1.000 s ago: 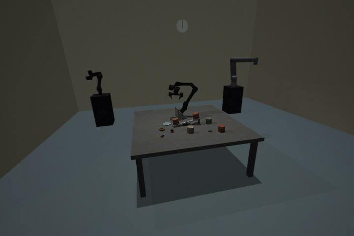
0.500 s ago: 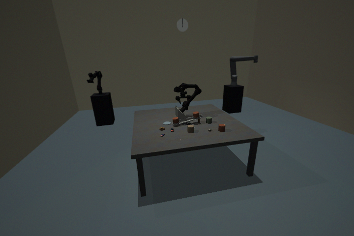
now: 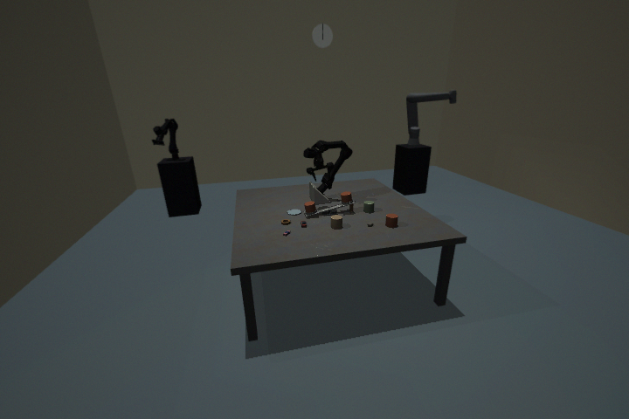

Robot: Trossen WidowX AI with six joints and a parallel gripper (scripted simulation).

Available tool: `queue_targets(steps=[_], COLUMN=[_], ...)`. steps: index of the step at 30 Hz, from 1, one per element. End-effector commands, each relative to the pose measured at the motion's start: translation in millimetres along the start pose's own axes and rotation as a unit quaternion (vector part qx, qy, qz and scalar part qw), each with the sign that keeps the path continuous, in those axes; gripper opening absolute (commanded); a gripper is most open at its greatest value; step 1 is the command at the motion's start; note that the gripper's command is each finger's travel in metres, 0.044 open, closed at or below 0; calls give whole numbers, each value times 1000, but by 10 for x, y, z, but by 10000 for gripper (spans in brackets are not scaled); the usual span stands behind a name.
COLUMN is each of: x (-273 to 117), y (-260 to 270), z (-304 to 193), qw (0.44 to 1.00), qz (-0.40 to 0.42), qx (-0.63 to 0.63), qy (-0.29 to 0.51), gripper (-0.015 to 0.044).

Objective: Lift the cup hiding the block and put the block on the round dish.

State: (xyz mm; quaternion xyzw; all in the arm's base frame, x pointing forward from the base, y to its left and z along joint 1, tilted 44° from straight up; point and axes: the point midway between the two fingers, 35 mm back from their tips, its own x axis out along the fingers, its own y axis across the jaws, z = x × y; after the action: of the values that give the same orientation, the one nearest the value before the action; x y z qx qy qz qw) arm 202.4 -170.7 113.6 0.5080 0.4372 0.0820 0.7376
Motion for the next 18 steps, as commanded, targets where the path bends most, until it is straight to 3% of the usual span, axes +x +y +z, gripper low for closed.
queue_targets(steps=[1, 18], x=[73, 554], y=[-72, -422], z=[95, 443], qw=[998, 941], qz=[-13, -102], qx=[55, 301], qy=[26, 116], gripper=[440, 440])
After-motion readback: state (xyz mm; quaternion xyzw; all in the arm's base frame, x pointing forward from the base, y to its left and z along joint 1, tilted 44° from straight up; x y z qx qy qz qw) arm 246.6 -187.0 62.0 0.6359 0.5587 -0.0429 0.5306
